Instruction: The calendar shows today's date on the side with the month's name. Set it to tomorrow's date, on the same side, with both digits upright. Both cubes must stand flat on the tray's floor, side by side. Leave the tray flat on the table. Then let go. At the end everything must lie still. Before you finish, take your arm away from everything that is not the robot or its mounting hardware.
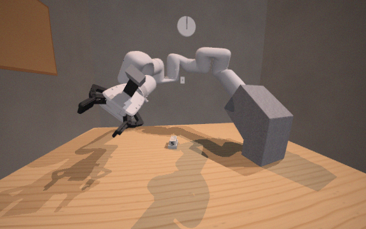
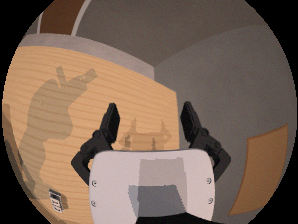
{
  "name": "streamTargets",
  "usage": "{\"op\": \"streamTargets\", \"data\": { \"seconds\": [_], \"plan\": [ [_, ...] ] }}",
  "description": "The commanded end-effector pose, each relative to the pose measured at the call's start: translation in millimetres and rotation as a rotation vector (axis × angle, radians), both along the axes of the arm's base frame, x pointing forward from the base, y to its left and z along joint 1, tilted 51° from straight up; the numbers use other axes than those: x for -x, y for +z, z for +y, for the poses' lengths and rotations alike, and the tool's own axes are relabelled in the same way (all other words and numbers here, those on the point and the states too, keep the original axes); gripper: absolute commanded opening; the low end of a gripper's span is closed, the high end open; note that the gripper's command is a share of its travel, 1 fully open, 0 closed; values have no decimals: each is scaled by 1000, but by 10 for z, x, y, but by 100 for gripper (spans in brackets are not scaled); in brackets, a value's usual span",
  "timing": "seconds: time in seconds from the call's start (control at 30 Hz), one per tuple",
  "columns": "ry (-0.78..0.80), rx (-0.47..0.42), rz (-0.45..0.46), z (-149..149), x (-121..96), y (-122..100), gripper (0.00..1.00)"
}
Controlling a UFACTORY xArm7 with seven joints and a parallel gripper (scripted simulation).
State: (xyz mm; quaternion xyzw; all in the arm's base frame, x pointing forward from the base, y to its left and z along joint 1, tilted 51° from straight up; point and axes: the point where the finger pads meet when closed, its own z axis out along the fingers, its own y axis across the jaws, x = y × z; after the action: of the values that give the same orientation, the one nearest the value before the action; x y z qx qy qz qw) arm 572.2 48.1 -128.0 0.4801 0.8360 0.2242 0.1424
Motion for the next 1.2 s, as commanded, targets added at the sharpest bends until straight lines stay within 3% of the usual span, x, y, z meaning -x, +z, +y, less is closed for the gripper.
{"op": "streamTargets", "data": {
  "seconds": [0.0,0.4,0.43,1.0,1.03,1.17],
  "plan": [
    [34,58,41,19,195,-69,100],
    [34,58,41,19,195,-69,100],
    [106,184,135,-116,594,-179,100],
    [108,188,138,-121,606,-181,100],
    [174,320,226,-316,972,-208,100],
    [200,376,260,-409,1112,-196,100]
  ]
}}
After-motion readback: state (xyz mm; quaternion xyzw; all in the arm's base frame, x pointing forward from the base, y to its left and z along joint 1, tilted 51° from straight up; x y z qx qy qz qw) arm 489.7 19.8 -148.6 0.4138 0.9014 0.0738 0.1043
